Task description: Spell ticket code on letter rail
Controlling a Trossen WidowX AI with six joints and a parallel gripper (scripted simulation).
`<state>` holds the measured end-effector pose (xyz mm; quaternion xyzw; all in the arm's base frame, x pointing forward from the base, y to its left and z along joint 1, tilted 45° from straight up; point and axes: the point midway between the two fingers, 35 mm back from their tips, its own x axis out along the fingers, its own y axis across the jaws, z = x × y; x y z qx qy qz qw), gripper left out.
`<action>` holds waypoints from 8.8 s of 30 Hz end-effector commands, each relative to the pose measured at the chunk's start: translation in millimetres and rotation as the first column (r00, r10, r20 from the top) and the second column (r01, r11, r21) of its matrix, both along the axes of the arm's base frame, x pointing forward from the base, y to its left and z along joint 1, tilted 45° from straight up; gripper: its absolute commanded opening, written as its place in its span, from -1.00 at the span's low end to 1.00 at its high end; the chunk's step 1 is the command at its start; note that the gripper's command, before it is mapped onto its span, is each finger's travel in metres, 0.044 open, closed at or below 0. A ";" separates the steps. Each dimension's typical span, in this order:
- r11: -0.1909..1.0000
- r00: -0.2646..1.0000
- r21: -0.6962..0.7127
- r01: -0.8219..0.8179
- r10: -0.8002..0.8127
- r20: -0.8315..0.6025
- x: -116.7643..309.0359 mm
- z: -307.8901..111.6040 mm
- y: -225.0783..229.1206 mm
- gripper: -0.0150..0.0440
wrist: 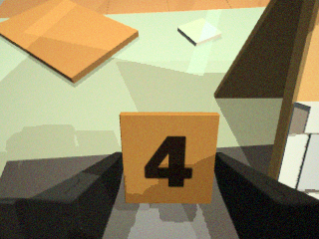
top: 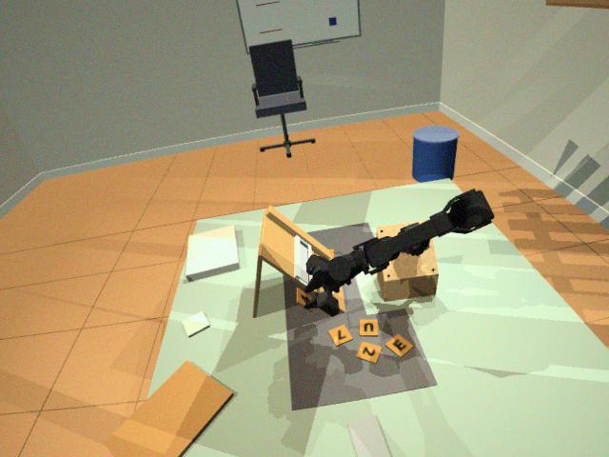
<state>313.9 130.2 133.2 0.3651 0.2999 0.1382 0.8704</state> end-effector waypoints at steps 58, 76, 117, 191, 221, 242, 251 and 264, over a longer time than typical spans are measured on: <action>1.000 1.000 -0.008 -0.005 0.005 -0.008 -0.2 -26.5 -21.6 -0.49; 1.000 1.000 -0.008 -0.005 0.005 -0.008 0.0 -33.2 -27.9 -0.49; 1.000 1.000 -0.009 -0.005 0.005 -0.008 0.6 -48.2 -42.2 -0.49; 1.000 1.000 -0.011 -0.005 0.005 -0.008 2.7 -70.0 -66.2 -0.49; 1.000 1.000 -0.011 -0.005 0.005 -0.009 1.2 -82.0 -74.2 -0.49; 1.000 1.000 -0.012 -0.005 0.005 -0.009 1.2 -89.2 -81.4 -0.49; 1.000 1.000 -0.012 -0.005 0.005 -0.009 1.7 -91.9 -84.7 -0.49; 1.000 1.000 -0.012 -0.005 0.005 -0.009 2.4 -95.9 -89.4 -0.49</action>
